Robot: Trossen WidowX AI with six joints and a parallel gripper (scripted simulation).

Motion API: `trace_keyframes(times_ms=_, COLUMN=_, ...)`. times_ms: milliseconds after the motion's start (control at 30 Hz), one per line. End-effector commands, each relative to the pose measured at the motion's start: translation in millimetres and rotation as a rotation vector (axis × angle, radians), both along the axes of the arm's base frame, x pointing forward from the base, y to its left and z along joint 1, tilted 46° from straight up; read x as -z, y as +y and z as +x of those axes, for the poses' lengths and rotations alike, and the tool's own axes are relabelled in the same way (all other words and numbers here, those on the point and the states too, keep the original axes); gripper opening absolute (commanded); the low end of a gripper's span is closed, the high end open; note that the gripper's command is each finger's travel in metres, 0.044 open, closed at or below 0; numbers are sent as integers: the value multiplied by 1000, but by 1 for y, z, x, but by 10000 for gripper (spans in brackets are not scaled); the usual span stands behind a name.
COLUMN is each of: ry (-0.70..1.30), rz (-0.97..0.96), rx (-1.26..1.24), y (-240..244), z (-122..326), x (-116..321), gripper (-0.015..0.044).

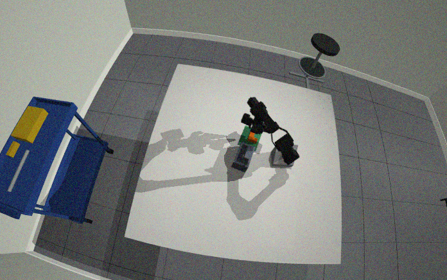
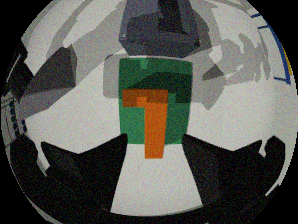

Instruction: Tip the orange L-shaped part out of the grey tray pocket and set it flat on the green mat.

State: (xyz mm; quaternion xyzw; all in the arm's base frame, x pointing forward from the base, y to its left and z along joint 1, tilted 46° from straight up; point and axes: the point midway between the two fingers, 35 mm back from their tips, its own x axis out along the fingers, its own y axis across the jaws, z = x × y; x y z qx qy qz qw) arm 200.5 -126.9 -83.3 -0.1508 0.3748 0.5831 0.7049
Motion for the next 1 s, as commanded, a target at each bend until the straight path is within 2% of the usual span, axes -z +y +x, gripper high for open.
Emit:
trace_keyframes(times_ms=0, ry=-12, rz=-17, rx=3, y=-24, z=3, x=-17, gripper=368)
trace_keyframes(times_ms=67, ry=-11, rz=-17, rx=5, y=-42, z=1, x=-36, gripper=400)
trace_keyframes(times_ms=200, ry=-10, rz=-16, rx=6, y=-61, z=-3, x=-59, gripper=400)
trace_keyframes(times_ms=967, ry=-12, rz=-18, rx=20, y=-60, z=-2, x=-55, gripper=400)
